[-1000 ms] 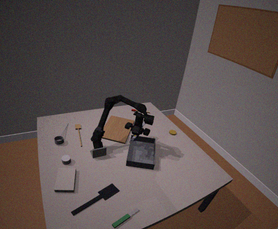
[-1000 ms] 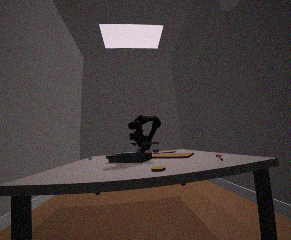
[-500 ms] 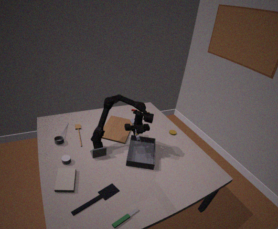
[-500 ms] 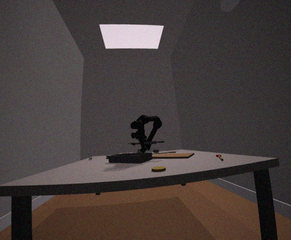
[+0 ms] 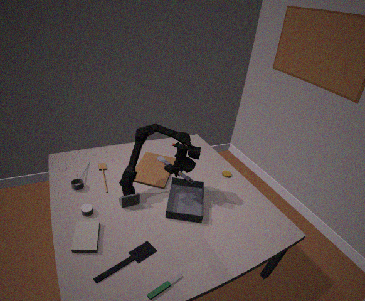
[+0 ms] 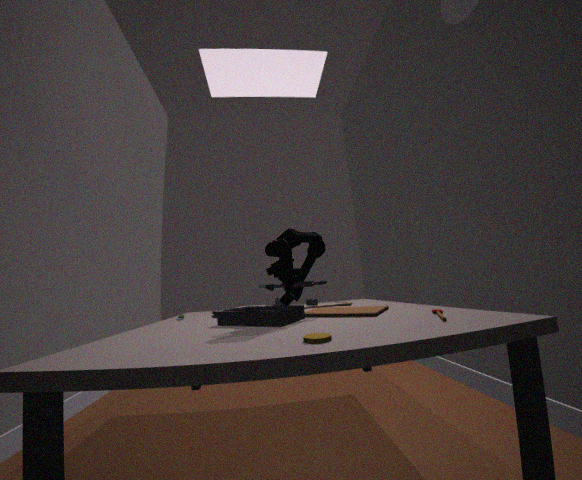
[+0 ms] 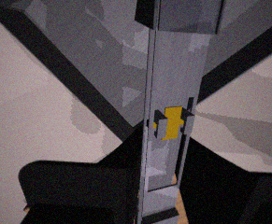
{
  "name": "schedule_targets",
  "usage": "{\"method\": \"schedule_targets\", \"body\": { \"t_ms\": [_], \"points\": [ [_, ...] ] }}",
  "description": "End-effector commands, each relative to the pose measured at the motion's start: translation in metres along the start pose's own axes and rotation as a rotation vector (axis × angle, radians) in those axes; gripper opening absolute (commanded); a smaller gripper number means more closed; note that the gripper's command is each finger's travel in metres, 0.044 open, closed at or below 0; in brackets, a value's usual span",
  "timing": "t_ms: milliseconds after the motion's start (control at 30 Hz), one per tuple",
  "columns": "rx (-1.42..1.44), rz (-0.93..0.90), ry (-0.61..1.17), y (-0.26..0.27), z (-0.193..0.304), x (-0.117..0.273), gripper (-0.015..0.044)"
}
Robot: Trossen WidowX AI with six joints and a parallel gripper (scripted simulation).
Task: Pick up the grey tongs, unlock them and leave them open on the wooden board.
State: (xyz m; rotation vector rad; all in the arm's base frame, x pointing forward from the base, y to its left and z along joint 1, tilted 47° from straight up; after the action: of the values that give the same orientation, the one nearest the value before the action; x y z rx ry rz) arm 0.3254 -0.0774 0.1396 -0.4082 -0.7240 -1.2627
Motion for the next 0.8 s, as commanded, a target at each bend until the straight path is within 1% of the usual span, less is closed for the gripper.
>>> {"method": "schedule_targets", "body": {
  "t_ms": [0, 767],
  "points": [
    [0.153, -0.015, -0.009, 0.002, 0.007, 0.005, -0.0150],
    [0.998, -0.011, -0.018, 0.009, 0.031, 0.010, -0.0150]
  ]
}}
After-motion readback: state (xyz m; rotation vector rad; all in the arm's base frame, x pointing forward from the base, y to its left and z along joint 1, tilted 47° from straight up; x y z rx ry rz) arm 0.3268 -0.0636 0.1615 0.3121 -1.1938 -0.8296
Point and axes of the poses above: the point midway between the two fingers, 35 mm back from their tips, its own x axis back along the fingers, its own y axis across the jaws, z = x × y, the point moved 9 cm from there along x, back along the fingers, and after that the axes turned 8 degrees about -x, right-handed, at the moved point
